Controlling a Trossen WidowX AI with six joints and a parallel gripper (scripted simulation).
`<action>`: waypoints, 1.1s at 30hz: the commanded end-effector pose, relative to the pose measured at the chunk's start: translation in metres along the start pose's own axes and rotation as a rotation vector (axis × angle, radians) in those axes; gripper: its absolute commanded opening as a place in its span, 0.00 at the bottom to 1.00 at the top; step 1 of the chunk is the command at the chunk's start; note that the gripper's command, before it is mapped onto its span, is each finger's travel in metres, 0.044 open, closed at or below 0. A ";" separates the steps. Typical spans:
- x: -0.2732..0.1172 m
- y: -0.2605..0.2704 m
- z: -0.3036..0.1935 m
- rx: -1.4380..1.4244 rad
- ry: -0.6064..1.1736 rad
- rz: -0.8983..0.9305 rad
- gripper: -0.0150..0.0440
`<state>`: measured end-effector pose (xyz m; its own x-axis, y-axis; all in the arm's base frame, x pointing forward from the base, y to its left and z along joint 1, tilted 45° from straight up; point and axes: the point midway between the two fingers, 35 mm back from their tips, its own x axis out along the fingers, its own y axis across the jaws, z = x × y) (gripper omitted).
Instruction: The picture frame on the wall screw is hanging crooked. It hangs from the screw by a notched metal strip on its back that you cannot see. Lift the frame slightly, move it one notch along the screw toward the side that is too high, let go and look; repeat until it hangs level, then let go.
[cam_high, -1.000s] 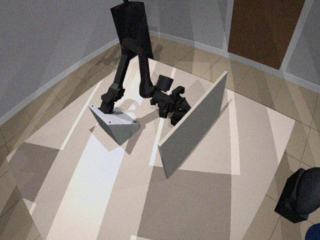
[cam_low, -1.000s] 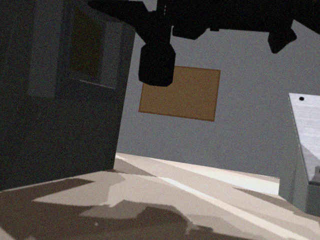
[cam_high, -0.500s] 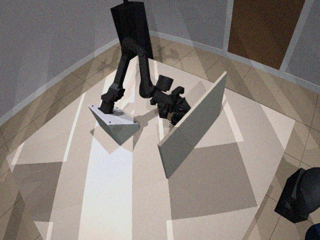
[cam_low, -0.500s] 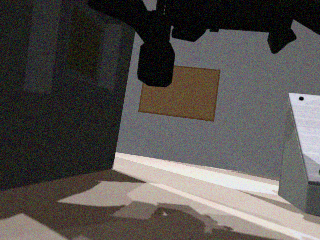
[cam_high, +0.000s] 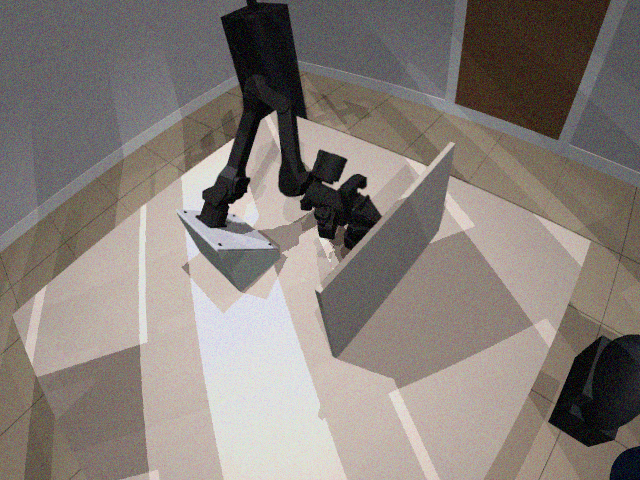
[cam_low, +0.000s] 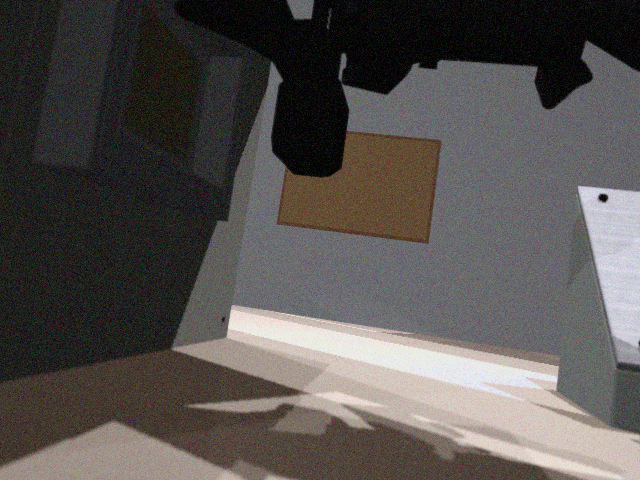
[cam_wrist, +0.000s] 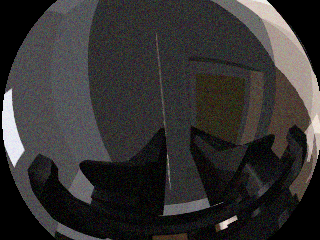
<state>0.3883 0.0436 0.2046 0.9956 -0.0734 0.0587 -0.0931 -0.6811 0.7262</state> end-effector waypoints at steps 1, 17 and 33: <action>0.000 0.000 0.000 0.028 0.001 0.001 0.25; 0.000 0.000 0.000 0.032 0.000 0.000 0.69; -0.100 -0.003 0.000 -0.121 -0.005 0.002 0.69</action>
<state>0.3033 0.0548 0.2029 0.9953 -0.0722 0.0642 -0.0951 -0.6139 0.7836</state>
